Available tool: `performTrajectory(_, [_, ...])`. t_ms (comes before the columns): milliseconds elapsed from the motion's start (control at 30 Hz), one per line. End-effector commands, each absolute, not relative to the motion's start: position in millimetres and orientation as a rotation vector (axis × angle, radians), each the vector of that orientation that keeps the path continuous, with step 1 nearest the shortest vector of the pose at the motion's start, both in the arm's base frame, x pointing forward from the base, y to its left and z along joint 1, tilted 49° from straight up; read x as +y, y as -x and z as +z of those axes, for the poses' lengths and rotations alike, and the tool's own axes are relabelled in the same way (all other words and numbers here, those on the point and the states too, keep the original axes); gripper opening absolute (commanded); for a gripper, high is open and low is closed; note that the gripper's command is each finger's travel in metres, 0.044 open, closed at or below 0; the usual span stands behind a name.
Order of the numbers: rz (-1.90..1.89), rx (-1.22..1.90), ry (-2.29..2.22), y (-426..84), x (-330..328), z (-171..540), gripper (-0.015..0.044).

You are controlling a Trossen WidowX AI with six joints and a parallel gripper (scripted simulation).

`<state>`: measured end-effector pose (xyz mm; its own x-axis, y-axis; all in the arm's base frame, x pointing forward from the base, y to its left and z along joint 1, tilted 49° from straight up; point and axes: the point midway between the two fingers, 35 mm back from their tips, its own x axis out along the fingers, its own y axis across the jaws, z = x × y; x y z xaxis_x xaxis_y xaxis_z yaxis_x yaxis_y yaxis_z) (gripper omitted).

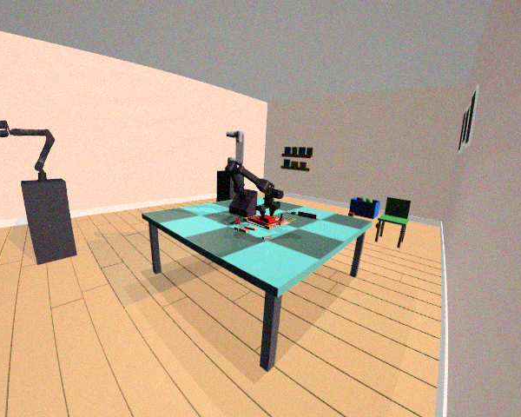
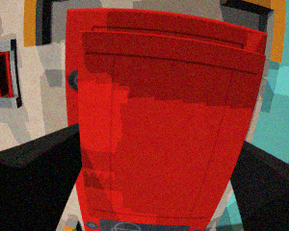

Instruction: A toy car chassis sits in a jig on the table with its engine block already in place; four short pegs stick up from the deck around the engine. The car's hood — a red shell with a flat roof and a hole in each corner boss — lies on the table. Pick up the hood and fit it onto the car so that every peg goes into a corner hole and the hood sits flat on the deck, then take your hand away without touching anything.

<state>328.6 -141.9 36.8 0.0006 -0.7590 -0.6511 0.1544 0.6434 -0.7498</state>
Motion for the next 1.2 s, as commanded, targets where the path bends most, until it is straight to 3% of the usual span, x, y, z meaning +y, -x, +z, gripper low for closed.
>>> performTrajectory(0, [-0.778, 1.395, 0.553, -328.5, -141.5, 37.2, 0.0])
performTrajectory(567, [-0.777, 1.395, 0.553, -328.6, -141.9, 36.8, 0.044])
performTrajectory(900, [-0.772, 1.394, 0.549, -328.9, -87.8, 82.5, 0.044])
performTrajectory(1167, [-0.773, 1.394, 0.55, -328.6, -86.0, 84.2, 0.044])
